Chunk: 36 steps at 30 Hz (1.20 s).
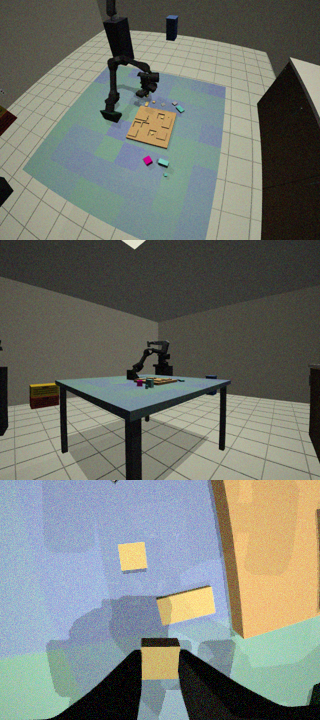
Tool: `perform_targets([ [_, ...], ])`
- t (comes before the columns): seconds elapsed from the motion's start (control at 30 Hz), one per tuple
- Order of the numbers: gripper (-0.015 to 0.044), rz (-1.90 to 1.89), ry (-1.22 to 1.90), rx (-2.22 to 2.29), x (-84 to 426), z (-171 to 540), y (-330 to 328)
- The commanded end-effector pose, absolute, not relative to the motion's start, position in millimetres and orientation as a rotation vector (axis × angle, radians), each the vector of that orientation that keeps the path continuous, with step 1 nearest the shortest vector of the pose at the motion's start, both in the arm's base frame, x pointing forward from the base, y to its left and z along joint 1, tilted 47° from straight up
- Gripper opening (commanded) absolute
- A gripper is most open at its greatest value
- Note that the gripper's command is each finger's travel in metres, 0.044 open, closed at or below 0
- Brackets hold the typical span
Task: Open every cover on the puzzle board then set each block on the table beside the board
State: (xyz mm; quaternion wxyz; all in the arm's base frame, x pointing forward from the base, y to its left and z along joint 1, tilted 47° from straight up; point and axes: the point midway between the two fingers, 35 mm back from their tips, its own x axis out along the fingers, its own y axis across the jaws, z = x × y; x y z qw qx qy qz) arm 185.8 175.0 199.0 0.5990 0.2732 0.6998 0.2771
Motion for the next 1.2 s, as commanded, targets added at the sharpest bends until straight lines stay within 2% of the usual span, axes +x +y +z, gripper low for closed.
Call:
perform_targets([
  [0.0, 0.0080, 0.637, 1.627, 0.633, 184, 193, 180],
  [1.17, 0.0080, 0.651, 1.624, 0.650, 170, 158, 221],
])
